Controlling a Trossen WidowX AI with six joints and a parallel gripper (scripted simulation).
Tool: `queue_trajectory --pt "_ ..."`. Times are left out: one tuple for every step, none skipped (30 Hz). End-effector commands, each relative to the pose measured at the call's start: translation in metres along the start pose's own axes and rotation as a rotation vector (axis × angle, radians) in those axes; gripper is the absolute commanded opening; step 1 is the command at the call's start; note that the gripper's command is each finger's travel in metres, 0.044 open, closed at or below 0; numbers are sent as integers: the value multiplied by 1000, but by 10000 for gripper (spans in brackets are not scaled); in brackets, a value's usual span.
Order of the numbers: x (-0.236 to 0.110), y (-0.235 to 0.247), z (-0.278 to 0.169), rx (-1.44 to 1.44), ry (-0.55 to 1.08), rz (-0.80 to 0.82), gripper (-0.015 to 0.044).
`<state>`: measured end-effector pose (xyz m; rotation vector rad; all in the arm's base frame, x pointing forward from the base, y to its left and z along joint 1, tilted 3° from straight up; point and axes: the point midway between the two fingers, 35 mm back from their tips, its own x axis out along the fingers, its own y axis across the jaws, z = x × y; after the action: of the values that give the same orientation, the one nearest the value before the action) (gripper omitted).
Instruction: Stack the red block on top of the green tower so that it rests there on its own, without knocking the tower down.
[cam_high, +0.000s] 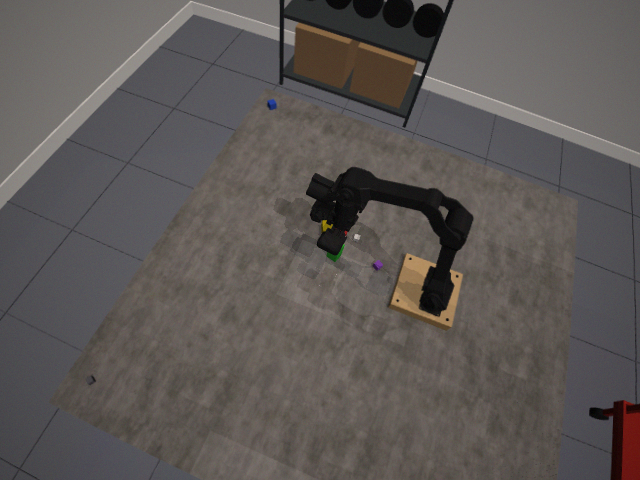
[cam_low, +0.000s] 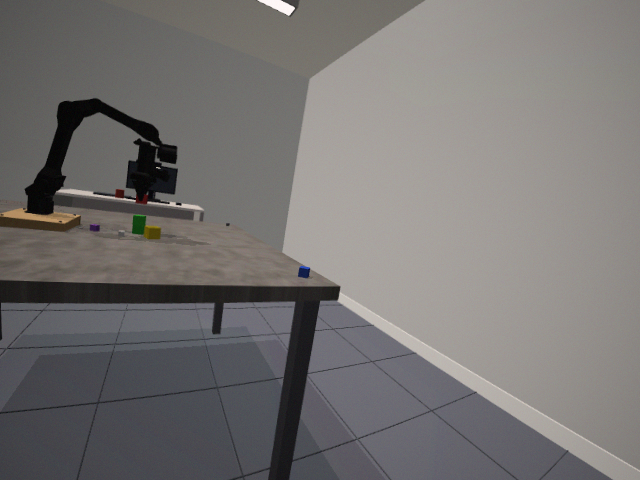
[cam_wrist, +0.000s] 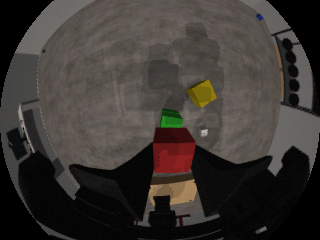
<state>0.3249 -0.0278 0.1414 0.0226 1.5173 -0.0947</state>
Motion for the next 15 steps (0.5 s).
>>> queue_trajectory --pt "2 -4 -1 -10 -4 3 0" --pt "5 -4 -1 -10 -4 3 0" --pt "10 -4 -1 -10 -4 3 0" --pt "13 -4 -1 -10 -4 3 0" --pt "15 -4 -1 -10 -4 3 0" --pt "16 -4 -1 -10 -4 3 0" --pt "17 -4 -1 -10 -4 3 0" --pt "18 -4 -1 -10 -4 3 0" --pt "20 -4 -1 -10 -4 3 0" --pt "23 -4 -1 -10 -4 3 0" --pt "26 -4 -1 -10 -4 3 0" --pt "30 -4 -1 -10 -4 3 0" --pt "34 -4 -1 -10 -4 3 0" --pt "39 -4 -1 -10 -4 3 0" --pt "43 -4 -1 -10 -4 3 0"
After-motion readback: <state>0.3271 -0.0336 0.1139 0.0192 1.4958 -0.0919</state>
